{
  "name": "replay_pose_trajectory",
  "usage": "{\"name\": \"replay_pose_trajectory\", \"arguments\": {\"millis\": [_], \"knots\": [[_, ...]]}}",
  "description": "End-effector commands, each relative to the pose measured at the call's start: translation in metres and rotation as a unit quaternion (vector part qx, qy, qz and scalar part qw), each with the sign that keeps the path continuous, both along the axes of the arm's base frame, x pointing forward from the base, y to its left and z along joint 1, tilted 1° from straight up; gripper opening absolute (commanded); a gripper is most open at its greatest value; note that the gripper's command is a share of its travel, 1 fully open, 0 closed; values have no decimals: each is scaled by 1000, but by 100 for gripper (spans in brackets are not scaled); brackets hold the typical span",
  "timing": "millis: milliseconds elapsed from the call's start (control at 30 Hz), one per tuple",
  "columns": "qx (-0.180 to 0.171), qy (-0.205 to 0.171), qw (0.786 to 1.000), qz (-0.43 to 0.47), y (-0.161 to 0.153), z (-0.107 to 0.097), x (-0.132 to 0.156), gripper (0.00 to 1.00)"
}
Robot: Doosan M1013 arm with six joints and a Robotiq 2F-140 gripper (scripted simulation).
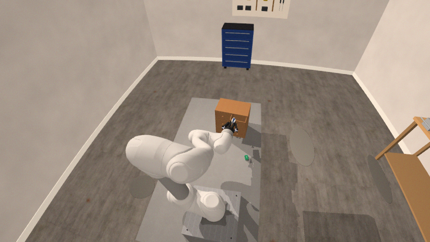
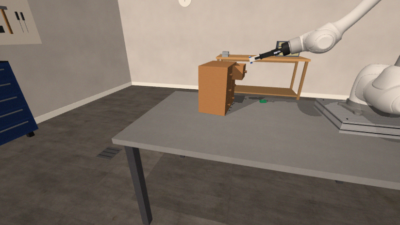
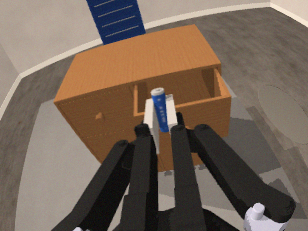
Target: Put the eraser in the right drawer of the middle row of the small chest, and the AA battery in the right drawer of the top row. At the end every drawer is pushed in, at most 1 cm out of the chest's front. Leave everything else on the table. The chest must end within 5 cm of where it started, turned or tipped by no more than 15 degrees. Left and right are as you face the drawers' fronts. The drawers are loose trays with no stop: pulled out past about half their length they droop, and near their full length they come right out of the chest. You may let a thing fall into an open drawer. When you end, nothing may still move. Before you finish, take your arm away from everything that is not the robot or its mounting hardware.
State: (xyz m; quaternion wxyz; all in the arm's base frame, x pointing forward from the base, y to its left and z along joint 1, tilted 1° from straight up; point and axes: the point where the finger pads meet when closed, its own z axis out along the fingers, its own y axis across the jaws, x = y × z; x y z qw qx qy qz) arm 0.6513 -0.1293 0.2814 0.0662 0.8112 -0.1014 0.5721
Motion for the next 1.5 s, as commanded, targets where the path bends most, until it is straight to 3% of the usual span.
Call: {"name": "replay_pose_trajectory", "arguments": {"millis": [0, 667, 1467], "knots": [[0, 0, 1000, 0, -5, 0, 19, 6], [0, 0, 1000, 0, -17, 0, 67, 6], [0, 0, 1000, 0, -18, 0, 73, 6]]}}
